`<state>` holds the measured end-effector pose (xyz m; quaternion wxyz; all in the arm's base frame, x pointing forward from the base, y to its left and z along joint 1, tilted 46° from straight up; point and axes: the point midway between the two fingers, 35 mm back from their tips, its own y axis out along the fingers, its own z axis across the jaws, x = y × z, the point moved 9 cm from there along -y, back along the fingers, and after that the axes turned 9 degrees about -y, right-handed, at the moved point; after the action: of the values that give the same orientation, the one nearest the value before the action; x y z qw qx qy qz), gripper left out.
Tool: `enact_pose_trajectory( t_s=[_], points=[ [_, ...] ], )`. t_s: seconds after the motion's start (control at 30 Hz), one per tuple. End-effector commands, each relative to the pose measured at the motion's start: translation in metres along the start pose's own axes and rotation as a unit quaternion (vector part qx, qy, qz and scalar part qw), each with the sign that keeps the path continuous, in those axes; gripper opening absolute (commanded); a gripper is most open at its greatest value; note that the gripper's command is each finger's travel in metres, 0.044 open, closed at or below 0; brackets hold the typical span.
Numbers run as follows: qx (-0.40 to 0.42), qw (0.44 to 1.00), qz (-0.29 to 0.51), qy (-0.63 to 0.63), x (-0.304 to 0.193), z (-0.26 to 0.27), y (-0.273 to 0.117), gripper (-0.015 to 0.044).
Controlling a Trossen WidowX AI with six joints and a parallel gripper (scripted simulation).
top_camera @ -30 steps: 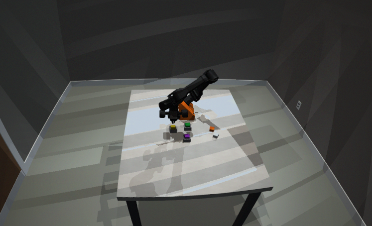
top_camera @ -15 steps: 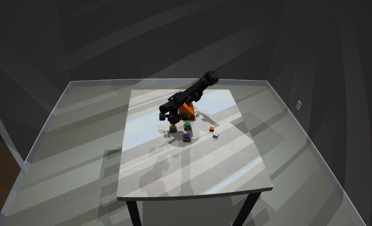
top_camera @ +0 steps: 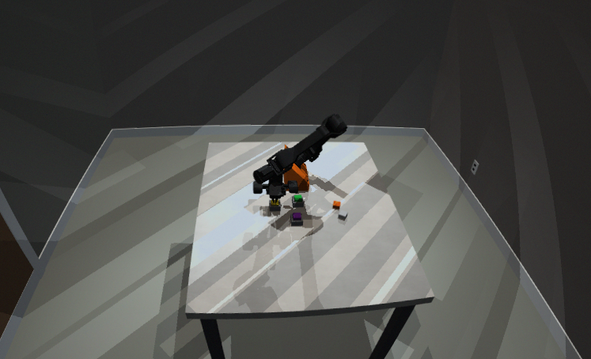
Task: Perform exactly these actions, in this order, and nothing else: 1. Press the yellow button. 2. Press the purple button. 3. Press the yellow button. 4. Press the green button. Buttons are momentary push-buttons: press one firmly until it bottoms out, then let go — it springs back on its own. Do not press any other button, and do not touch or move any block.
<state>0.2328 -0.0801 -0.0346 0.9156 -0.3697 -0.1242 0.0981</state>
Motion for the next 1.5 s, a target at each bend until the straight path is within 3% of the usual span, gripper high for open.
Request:
enact_pose_trajectory(
  t_s=[0.0, 0.3, 0.4, 0.53, 0.73, 0.9, 1.17, 1.33, 1.47],
  points=[
    [0.002, 1.0, 0.0, 0.002, 0.0, 0.001, 0.001, 0.002],
    [0.0, 1.0, 0.0, 0.0, 0.0, 0.0, -0.002, 0.002],
    [0.001, 1.0, 0.001, 0.002, 0.0, 0.0, -0.03, 0.002],
    [0.001, 1.0, 0.001, 0.002, 0.0, 0.0, -0.035, 0.002],
    [0.0, 1.0, 0.001, 0.002, 0.0, 0.0, -0.095, 0.002],
    [0.0, 1.0, 0.001, 0.003, 0.001, 0.007, -0.096, 0.002],
    [0.003, 1.0, 0.0, 0.005, -0.004, 0.098, -0.095, 0.002],
    [0.004, 1.0, 0.002, 0.004, -0.006, 0.105, -0.095, 0.002],
    [0.003, 1.0, 0.001, 0.004, -0.004, 0.104, -0.055, 0.002]
  ],
)
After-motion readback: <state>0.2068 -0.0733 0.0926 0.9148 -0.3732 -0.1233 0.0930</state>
